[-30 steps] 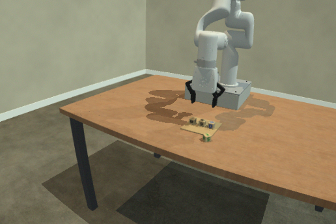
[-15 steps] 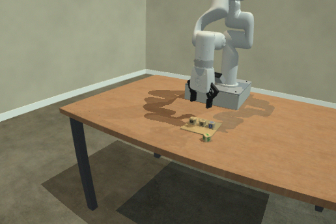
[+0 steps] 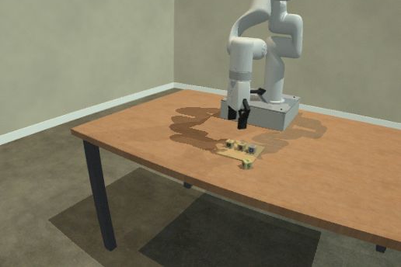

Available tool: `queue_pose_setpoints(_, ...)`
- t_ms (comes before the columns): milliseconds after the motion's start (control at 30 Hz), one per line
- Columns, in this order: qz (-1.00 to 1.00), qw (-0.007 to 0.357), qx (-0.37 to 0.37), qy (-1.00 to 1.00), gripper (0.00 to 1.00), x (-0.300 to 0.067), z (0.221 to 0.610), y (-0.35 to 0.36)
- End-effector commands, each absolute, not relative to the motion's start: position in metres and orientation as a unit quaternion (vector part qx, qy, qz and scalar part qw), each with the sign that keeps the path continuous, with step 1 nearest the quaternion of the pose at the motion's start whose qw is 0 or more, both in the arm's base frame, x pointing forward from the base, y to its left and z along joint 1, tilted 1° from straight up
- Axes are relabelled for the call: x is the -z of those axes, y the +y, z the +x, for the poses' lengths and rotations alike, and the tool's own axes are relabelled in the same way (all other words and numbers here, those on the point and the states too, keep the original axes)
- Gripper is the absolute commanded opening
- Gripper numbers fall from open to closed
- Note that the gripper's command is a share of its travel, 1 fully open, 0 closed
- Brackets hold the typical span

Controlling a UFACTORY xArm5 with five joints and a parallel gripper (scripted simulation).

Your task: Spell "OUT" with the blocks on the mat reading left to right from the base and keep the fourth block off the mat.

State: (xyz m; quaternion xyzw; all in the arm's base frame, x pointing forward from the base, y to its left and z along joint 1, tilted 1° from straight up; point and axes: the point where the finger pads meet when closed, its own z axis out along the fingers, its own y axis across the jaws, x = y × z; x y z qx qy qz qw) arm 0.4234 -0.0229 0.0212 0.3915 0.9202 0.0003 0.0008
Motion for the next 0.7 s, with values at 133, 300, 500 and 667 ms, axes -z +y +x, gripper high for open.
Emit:
queue_pose_setpoints(133,0.493,0.002,-0.001,0.870,1.00,-0.022,0.424,-0.029)
queue_pose_setpoints(300,0.552,0.002,-0.001,0.834,1.00,-0.021,0.424,-0.033)
queue_pose_setpoints(500,0.622,0.002,-0.001,0.783,1.00,-0.021,0.424,-0.038)
queue_pose_setpoints(667,0.658,0.002,-0.001,0.753,1.00,-0.020,0.423,-0.040)
